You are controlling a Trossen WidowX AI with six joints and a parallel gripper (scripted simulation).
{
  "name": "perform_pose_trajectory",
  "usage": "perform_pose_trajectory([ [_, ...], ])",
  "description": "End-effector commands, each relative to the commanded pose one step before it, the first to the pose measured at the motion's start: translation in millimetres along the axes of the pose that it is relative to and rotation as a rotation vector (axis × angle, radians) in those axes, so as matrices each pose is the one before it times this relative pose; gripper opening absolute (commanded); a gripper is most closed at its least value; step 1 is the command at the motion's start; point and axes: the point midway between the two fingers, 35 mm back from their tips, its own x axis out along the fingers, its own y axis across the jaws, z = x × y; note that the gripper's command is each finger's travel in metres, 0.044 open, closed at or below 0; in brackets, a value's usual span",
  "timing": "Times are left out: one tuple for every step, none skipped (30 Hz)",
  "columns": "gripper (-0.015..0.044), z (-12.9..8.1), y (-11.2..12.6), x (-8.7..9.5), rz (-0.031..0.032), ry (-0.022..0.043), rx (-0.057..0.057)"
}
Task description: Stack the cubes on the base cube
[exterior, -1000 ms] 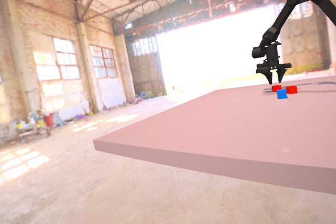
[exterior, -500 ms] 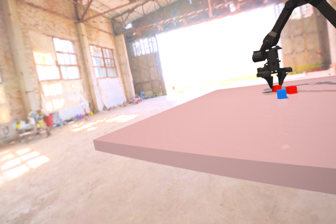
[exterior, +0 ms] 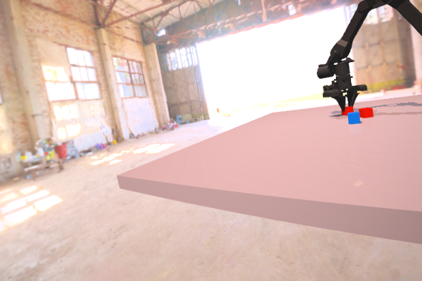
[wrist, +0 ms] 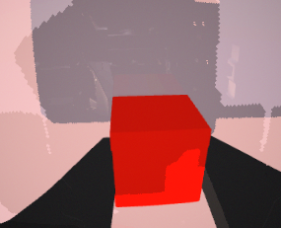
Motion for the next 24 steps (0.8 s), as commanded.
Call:
perform_pose_trajectory([
  [0.0105,3.9,2.46,-11.05,0.01217,-0.01261,-0.0091],
  [0.0105,0.26,0.11,-2.37,-0.00029,0.00052,0.0008],
  [0.0105,0.24,0.1,-2.38,-0.00029,0.00052,0.0008],
  [0.0105,0.22,0.09,-2.38,-0.00029,0.00053,0.0008],
  [0.0105,0.2,0.08,-2.39,-0.00029,0.00053,0.0008],
  [0.0105,0.18,0.07,-2.4,-0.00029,0.00053,0.0008],
  [0.0105,0.16,0.07,-2.41,-0.00029,0.00053,0.0008],
  [0.0105,0.14,0.06,-2.41,-0.00029,0.00053,0.0008],
  [0.0105,0.12,0.05,-2.42,-0.0003,0.00054,0.0008],
  [0.0105,0.1,0.04,-2.43,-0.0003,0.00054,0.0008],
  [0.0105,0.08,0.03,-2.43,-0.0003,0.00054,0.0008],
  [0.0105,0.06,0.02,-2.44,-0.0003,0.00054,0.0008],
  [0.0105,0.04,0.02,-2.45,-0.0003,0.00054,0.0008],
  [0.0105,0.02,0.01,-2.45,-0.0003,0.00054,0.0008],
  [0.0105,0.0,0.0,-2.46,-0.0003,0.00055,0.0008],
  [0.0105,-0.02,-0.01,-2.46,-0.0003,0.00055,0.0008],
  [0.0105,-0.04,-0.02,-2.47,-0.0003,0.00055,0.0008],
  [0.0105,-0.06,-0.03,-2.47,-0.00031,0.00055,0.0008],
  [0.0105,-0.08,-0.04,-2.48,-0.00031,0.00055,0.0008],
  [0.0105,-0.1,-0.05,-2.48,-0.00031,0.00056,0.0008],
  [0.0105,-0.12,-0.06,-2.49,-0.00031,0.00056,0.0008],
  [0.0105,-0.14,-0.06,-2.49,-0.00031,0.00056,0.0008],
  [0.0105,-0.16,-0.07,-2.5,-0.00031,0.00056,0.0008],
  [0.0105,-0.18,-0.08,-2.5,-0.00031,0.00056,0.0008],
])
